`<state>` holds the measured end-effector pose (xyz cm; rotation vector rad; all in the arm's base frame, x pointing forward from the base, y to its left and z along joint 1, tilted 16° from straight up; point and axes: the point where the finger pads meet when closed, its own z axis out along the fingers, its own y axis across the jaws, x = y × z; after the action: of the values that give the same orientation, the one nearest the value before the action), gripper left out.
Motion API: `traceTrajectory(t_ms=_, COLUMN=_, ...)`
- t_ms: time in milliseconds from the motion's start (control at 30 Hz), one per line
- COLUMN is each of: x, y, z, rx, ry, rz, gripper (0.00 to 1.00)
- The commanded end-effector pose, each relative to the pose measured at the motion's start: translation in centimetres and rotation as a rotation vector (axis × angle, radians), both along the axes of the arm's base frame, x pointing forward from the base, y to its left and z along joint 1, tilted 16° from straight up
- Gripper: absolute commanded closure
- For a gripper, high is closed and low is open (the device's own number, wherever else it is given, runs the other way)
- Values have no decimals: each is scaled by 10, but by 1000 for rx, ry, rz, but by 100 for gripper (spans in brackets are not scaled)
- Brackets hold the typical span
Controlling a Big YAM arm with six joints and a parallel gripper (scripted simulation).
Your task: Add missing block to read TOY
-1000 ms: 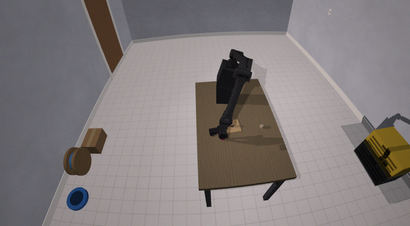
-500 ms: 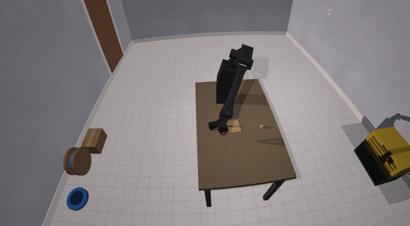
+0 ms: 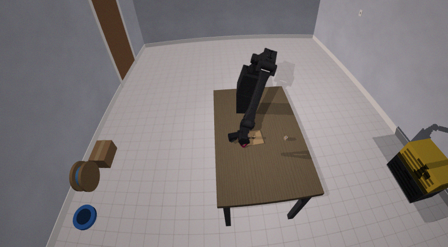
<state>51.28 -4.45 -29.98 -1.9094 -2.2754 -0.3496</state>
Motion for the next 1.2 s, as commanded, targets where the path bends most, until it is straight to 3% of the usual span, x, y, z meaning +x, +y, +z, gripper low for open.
traceTrajectory(t_ms=0, x=18, y=4, z=20, rx=-13, ry=-62, rz=52, gripper=79)
traceTrajectory(t_ms=233, x=13, y=13, z=21, rx=-21, ry=-100, rz=190, gripper=79)
traceTrajectory(t_ms=433, x=-2, y=35, z=23, rx=-35, ry=-185, rz=508, gripper=79)
traceTrajectory(t_ms=733, x=-41, y=81, z=31, rx=-45, ry=-254, rz=919, gripper=79)
traceTrajectory(t_ms=800, x=-41, y=81, z=31, rx=-45, ry=-254, rz=919, gripper=79)
traceTrajectory(t_ms=833, x=-46, y=80, z=32, rx=-47, ry=-280, rz=1041, gripper=79)
traceTrajectory(t_ms=1167, x=-98, y=127, z=43, rx=-53, ry=-351, rz=1503, gripper=79)
